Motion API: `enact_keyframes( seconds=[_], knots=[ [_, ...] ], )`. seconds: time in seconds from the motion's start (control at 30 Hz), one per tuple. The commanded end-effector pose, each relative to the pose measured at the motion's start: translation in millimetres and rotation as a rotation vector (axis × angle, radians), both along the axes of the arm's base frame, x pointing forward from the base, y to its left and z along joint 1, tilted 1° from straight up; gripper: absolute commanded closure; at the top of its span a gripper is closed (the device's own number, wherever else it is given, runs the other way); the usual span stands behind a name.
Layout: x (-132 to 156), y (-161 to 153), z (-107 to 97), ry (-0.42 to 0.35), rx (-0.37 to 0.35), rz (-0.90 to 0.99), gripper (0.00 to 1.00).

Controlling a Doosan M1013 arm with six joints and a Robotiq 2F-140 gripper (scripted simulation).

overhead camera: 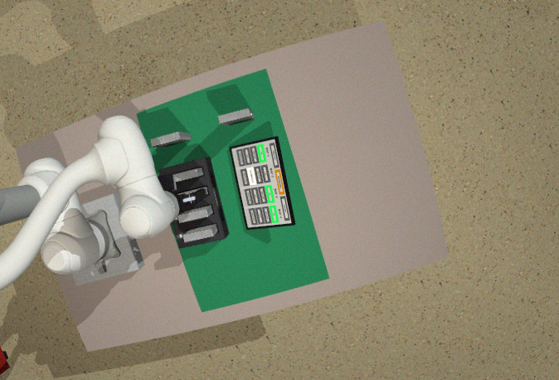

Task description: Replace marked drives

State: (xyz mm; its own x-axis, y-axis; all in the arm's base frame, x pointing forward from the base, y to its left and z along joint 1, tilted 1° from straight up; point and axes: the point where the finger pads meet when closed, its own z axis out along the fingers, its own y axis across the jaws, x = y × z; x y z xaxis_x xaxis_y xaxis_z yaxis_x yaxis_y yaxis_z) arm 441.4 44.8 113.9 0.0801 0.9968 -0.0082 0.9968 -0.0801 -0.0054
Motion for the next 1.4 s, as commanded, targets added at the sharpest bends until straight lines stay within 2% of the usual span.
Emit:
enact_keyframes(
  seconds=[0.0,0.6,1.37],
  knots=[
    [0.4,0.1,0.3,-0.001,0.000,0.000,0.90],
    [0.3,0.1,-3.7,-0.001,0.000,0.000,0.90],
    [0.3,0.0,-19.0,-0.001,0.000,0.000,0.90]
  ],
)
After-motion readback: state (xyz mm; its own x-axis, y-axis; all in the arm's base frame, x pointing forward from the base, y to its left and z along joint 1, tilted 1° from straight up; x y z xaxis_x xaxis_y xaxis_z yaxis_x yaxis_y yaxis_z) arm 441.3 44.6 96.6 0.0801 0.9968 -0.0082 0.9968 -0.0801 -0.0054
